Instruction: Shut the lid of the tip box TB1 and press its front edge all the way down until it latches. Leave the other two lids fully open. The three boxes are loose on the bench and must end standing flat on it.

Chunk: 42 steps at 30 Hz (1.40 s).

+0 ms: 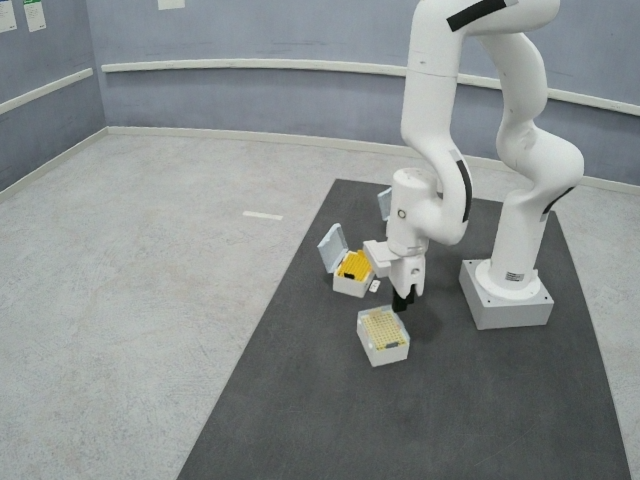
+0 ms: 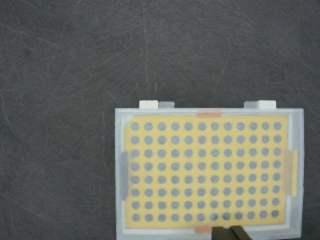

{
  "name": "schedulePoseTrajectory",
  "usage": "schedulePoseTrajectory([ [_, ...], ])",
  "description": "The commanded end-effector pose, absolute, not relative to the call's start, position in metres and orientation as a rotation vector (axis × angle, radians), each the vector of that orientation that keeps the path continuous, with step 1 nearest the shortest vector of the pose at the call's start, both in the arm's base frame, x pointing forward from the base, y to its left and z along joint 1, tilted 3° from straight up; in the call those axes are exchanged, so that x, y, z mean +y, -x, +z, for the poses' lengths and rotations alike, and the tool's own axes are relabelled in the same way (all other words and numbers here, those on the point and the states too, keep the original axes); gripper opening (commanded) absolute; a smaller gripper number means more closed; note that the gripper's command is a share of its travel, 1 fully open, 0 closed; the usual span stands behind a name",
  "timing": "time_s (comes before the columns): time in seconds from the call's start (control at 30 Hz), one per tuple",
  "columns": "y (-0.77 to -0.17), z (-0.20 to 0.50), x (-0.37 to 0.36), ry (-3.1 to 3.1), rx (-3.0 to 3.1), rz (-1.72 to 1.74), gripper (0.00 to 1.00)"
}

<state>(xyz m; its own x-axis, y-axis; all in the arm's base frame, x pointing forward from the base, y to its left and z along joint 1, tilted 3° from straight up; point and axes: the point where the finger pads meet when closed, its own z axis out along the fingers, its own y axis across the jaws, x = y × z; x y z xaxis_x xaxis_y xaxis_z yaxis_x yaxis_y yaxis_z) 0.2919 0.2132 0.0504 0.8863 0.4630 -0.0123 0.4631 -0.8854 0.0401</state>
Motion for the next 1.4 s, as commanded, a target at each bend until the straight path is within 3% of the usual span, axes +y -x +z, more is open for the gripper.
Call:
schedulePoseTrajectory([
  [0.0,-0.292,0.051,0.214,-3.009,0.739,0.002,0.00],
  [1.37,-0.293,0.018,0.212,-3.009,0.739,0.002,0.00],
])
